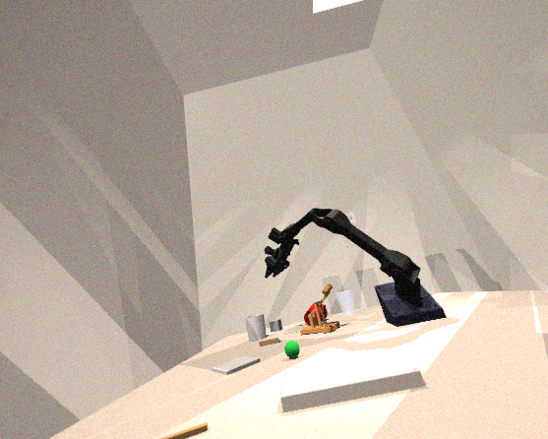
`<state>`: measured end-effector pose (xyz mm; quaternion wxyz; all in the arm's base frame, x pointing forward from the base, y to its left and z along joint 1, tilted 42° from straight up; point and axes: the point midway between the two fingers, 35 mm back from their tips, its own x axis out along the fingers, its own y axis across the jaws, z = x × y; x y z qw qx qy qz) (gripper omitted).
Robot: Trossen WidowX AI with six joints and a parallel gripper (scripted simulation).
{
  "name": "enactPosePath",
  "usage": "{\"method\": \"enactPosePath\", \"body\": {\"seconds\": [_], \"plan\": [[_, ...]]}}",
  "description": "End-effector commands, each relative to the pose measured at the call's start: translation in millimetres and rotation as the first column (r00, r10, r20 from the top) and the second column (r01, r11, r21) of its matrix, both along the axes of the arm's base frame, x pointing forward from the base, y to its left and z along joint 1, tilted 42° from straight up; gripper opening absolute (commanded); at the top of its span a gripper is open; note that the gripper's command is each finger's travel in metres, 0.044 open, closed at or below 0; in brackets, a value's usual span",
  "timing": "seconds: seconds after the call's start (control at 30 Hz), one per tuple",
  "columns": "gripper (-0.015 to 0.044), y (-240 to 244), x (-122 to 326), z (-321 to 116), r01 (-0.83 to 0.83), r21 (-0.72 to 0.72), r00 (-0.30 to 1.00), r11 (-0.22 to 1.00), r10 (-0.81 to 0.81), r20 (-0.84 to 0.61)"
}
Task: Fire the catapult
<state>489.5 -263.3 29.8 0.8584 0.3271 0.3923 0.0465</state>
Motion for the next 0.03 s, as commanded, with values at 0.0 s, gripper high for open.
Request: {"method": "enactPosePath", "body": {"seconds": [0.0], "plan": [[0.044,0.0,0.0,0.0,0.0,0.0,1.0,1.0,0.0,0.0]]}}
